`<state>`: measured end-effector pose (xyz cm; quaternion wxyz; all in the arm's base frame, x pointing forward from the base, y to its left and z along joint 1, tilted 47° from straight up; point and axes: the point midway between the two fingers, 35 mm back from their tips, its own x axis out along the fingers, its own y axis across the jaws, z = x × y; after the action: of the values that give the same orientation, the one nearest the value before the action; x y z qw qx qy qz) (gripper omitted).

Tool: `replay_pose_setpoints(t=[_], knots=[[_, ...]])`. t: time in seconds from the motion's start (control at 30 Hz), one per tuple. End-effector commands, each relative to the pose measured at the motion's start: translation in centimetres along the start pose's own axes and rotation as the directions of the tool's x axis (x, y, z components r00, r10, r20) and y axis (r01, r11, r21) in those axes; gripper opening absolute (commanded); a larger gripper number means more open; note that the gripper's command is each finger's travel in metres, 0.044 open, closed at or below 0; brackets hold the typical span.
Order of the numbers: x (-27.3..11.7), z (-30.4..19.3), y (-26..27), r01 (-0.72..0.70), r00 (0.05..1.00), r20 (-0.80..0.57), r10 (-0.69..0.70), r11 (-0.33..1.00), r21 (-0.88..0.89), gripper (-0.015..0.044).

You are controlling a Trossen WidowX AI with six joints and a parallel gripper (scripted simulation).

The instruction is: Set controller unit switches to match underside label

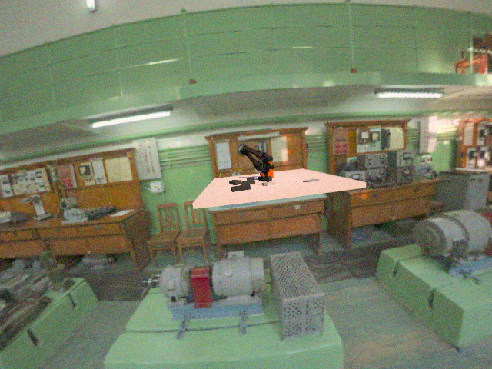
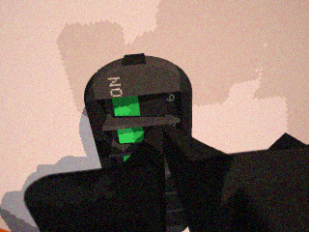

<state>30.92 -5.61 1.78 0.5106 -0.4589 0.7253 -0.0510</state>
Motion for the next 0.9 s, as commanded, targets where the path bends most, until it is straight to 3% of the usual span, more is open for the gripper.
replay_pose_setpoints(t=[0.0, 0.5, 0.67, 0.87], knots=[[0.3, -0.2, 0.1, 0.000, 1.000, -0.008, 0.000, 1.000, -0.008, 0.0000], [0.3, -0.2, 0.1, 0.000, 1.000, -0.008, 0.000, 1.000, -0.008, 0.0000], [-4.0, -0.1, 0.1, -0.002, 1.000, -0.006, 0.001, 1.000, -0.008, 0.0000], [-4.2, 0.0, 0.1, -0.001, 1.000, -0.007, 0.001, 1.000, -0.008, 0.0000]])
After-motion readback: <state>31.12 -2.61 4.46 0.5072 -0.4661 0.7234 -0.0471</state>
